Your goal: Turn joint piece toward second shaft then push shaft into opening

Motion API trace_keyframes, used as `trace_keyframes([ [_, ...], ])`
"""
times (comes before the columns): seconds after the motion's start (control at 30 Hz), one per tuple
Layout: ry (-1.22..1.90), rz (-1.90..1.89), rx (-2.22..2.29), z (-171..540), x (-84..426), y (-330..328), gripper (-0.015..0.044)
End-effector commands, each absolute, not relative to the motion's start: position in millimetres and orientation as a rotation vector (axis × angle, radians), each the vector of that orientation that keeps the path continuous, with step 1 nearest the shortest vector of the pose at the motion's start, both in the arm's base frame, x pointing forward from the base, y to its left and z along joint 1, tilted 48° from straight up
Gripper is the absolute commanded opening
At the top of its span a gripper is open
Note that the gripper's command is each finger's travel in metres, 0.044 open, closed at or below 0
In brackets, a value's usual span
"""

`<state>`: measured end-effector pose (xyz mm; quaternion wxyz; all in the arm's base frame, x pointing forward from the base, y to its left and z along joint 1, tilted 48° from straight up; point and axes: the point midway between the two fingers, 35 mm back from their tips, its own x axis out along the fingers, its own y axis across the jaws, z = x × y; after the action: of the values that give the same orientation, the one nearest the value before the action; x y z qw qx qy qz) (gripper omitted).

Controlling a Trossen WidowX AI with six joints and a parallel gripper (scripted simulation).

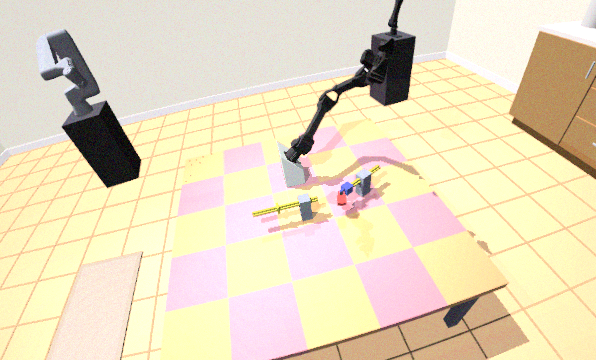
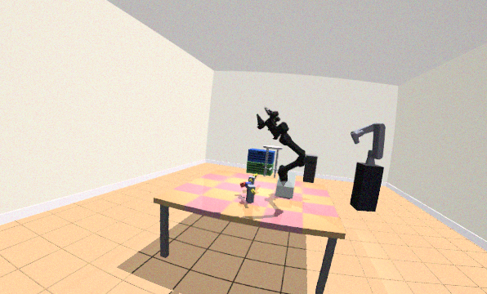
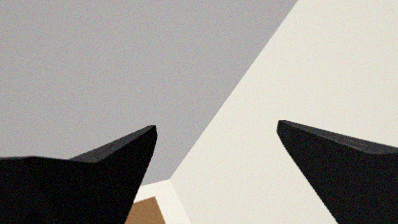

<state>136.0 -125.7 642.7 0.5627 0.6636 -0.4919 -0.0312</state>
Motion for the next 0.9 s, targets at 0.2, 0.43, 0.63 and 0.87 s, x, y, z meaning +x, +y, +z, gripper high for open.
trace_keyframes([
  [0.2,-0.864,-0.245,1.437,606.9,208.5,-133.6,0.044],
  [0.43,-0.701,-0.256,1.469,579.1,256.2,-129.1,0.044],
  [0.63,-0.538,-0.314,1.395,552.6,288.7,-128.4,0.044],
  [0.87,-0.322,-0.373,1.282,514.9,324.7,-126.9,0.044],
])
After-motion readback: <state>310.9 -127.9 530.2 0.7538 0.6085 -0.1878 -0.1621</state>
